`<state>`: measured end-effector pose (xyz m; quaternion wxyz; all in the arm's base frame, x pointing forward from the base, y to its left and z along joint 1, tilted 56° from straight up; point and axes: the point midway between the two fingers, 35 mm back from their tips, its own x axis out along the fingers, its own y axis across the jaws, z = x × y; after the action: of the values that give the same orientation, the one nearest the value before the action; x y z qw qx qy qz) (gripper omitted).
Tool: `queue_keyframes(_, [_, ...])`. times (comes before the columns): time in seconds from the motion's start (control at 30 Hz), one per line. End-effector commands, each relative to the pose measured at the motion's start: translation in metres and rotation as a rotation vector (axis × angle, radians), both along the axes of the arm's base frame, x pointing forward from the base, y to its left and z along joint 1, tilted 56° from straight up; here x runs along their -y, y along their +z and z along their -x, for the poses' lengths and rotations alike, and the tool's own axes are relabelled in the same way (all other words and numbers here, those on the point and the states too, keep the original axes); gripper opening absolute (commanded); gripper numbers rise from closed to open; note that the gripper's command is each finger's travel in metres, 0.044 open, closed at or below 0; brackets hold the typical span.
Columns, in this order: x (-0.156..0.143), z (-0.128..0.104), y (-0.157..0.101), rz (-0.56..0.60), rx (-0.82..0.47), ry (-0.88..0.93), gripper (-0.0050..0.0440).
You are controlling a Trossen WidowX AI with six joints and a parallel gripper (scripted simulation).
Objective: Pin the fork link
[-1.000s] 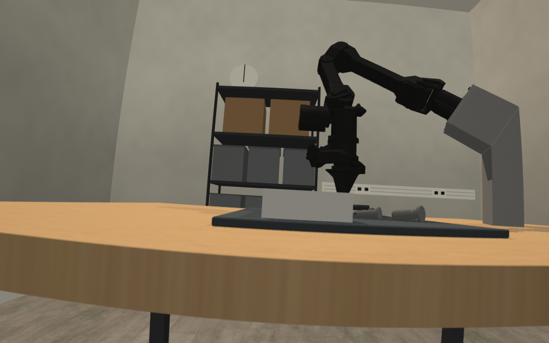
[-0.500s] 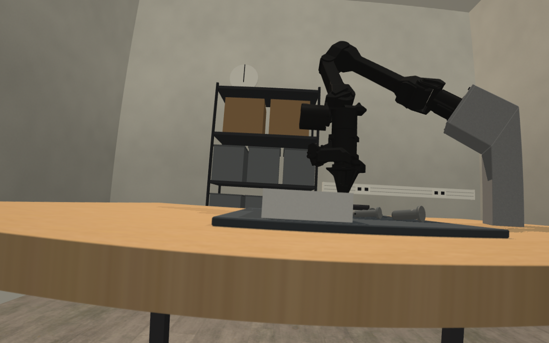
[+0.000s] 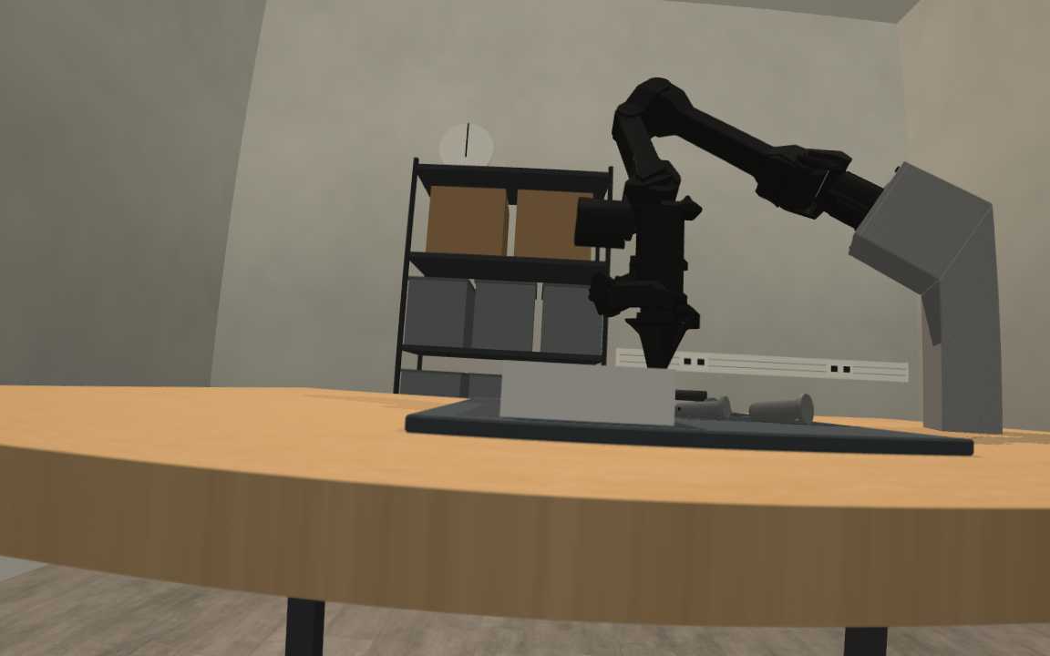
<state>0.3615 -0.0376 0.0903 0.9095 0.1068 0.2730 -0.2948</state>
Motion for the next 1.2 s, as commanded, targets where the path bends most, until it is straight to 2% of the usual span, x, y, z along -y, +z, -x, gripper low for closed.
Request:
queue_keyframes(0.0, [0.0035,0.0033,0.0047,-0.001,0.010,-0.003,-0.0050])
queue_keyframes(1.17, [0.0103,0.0097,0.0049,-0.001,0.012,-0.004,-0.0050])
